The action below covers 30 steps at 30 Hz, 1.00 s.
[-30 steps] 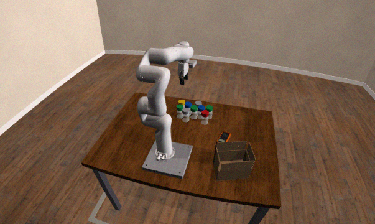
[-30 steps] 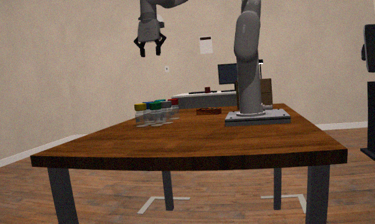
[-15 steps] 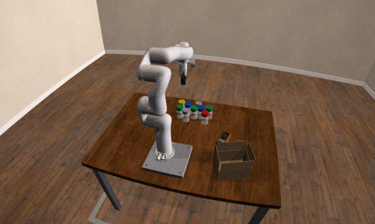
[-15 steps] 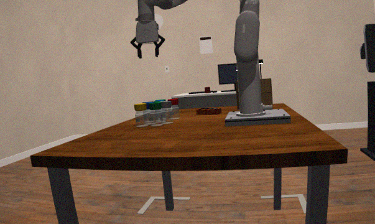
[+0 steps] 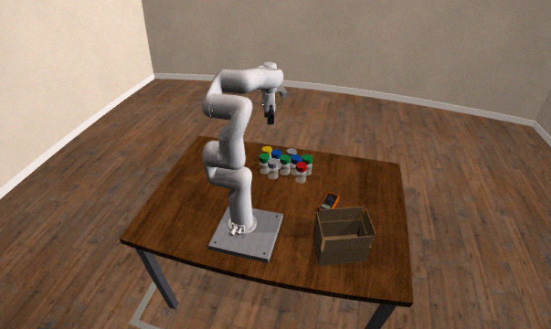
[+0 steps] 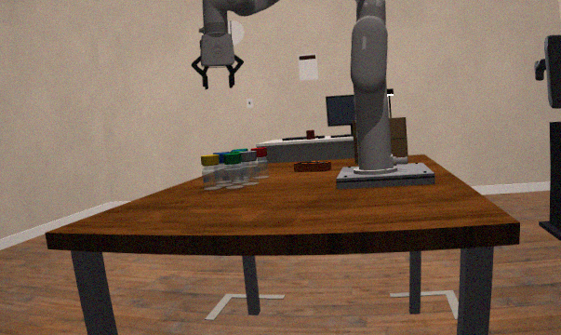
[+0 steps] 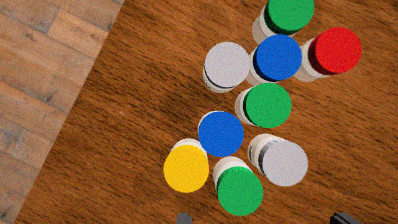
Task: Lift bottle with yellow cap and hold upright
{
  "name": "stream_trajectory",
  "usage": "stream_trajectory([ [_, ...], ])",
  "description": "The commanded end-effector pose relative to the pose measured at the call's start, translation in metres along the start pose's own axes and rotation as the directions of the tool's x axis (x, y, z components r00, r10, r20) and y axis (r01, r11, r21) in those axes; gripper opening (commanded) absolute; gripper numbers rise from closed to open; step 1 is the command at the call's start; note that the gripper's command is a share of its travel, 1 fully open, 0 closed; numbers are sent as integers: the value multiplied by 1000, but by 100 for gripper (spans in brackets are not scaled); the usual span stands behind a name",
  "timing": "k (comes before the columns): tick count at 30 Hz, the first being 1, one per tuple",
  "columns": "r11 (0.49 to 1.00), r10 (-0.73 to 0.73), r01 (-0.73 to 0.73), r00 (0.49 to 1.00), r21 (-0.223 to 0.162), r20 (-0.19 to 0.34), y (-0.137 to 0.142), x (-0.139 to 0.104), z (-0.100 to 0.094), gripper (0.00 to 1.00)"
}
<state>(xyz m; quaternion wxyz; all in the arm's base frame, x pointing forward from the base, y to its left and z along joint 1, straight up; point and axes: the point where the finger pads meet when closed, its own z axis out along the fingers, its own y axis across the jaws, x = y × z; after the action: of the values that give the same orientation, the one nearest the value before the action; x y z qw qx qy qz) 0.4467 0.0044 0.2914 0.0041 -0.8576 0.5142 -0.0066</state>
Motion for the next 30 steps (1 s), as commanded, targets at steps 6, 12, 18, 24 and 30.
stream_trajectory([
  [6,984,-177,177,984,3,0,-7,0,2,79],
  [12,958,-287,287,958,2,0,-11,-1,5,79],
  [18,920,-392,392,920,1,1,-15,-1,8,79],
  [24,870,-493,493,870,0,1,-20,-2,10,79],
  [30,809,-588,588,809,-1,2,-24,-2,13,79],
])
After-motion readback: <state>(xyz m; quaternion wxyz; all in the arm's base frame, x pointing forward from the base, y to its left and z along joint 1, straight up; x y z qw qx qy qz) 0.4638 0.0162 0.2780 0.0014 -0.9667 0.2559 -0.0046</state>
